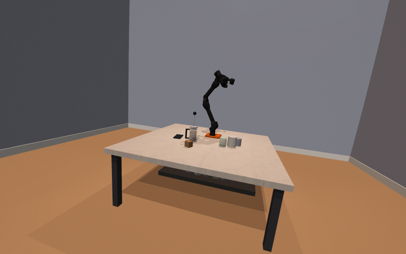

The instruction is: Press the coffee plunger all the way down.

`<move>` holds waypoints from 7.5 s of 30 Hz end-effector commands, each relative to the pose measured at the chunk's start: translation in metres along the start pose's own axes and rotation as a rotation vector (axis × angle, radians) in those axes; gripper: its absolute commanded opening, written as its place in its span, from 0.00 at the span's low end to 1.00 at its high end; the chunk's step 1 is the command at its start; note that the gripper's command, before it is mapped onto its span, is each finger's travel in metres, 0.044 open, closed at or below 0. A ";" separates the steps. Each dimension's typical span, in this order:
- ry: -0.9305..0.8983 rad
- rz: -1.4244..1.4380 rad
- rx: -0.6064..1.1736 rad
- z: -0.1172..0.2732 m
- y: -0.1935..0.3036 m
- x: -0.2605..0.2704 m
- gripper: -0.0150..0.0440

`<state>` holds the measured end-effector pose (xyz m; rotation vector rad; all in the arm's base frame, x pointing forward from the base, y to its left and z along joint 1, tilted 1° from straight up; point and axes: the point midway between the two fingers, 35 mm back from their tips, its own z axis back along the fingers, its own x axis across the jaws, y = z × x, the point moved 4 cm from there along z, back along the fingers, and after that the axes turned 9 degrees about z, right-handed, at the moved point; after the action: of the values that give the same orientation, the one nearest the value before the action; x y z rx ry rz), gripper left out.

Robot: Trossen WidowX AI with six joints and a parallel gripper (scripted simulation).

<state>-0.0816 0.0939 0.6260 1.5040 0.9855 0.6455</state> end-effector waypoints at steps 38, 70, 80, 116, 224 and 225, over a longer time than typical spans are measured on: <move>-0.857 -0.978 2.598 0.343 -0.094 0.102 1.00; -0.037 -0.110 3.449 0.409 -0.236 -0.005 1.00; -0.037 -0.110 3.447 0.425 -0.241 -0.004 1.00; -0.037 -0.110 3.446 0.443 -0.247 -0.002 0.47; -0.037 -0.110 3.443 0.491 -0.338 0.012 0.47; -0.037 -0.110 3.443 0.491 -0.337 0.012 0.47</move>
<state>0.2615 -0.1538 0.2181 -1.0692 -0.5124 1.0670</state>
